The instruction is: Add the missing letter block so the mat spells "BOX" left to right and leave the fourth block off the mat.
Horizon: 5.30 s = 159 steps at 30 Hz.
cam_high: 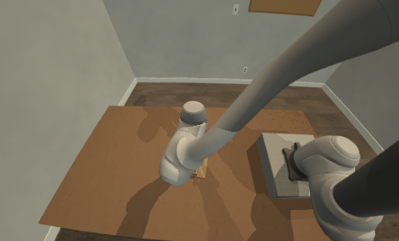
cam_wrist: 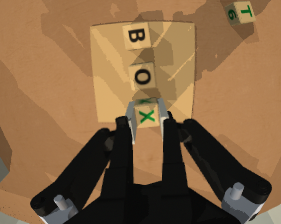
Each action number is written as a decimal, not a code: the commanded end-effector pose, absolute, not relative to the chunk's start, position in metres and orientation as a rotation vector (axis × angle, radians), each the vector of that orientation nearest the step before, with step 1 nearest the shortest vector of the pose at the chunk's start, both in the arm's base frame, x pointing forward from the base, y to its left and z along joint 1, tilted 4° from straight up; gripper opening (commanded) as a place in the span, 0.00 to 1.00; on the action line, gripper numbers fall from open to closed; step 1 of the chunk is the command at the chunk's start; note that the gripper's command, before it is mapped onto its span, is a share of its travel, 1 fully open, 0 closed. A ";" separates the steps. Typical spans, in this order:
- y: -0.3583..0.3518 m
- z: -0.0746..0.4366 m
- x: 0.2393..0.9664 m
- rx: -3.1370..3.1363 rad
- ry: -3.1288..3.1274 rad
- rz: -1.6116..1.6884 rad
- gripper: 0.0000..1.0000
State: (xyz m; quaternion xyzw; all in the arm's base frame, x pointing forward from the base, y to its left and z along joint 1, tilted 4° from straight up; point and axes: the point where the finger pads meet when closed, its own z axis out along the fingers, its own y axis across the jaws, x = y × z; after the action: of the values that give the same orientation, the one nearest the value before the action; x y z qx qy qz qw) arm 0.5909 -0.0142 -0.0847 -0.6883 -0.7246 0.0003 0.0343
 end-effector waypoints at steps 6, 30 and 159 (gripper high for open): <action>-0.011 -0.084 0.592 -2.117 -2.229 -0.005 0.16; -0.011 -0.086 0.592 -2.117 -2.229 -0.005 0.16; -0.017 0.032 0.598 -2.117 -2.229 -0.005 1.00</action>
State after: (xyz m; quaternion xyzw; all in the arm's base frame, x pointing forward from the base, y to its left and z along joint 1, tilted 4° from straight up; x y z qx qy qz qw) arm 0.5966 -0.0125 0.0196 -0.6857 -0.7270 -0.0035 0.0359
